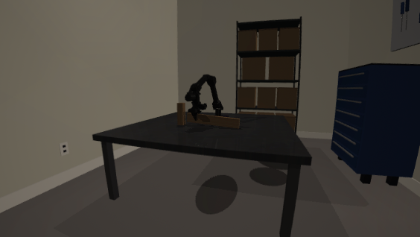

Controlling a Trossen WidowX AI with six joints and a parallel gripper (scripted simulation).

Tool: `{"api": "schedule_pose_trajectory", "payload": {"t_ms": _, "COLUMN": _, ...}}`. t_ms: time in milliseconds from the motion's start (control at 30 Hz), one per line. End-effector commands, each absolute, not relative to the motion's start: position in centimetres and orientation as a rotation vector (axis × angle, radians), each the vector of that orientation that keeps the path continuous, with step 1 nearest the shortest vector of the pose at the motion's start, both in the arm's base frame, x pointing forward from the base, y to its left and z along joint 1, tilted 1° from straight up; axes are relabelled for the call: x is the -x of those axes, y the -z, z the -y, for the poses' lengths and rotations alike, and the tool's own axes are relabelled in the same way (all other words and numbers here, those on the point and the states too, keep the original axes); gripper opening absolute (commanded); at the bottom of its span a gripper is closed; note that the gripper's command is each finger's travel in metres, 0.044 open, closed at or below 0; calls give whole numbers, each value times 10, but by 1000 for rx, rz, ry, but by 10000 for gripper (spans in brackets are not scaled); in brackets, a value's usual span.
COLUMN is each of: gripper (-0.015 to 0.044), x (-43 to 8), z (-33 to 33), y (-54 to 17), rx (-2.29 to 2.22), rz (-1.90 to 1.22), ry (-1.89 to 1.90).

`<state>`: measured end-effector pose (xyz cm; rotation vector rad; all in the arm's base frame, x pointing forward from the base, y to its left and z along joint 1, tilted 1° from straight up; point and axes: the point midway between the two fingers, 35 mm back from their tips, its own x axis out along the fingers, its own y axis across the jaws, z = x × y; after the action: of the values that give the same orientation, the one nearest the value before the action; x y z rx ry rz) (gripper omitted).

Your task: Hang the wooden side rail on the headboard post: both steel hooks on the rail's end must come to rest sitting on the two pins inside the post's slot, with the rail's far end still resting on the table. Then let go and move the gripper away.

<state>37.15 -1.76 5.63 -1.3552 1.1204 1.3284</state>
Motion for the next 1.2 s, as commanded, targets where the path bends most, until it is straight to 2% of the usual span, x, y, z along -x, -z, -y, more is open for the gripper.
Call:
{"api": "schedule_pose_trajectory", "payload": {"t_ms": 0, "gripper": 0, "x": -373, "z": 19, "y": -60, "rx": 1365, "rz": -1116, "ry": -1321}}
{"api": "schedule_pose_trajectory", "payload": {"t_ms": 1167, "gripper": 0, "x": -374, "z": 23, "y": -59, "rx": 1365, "rz": -1116, "ry": -1320}}
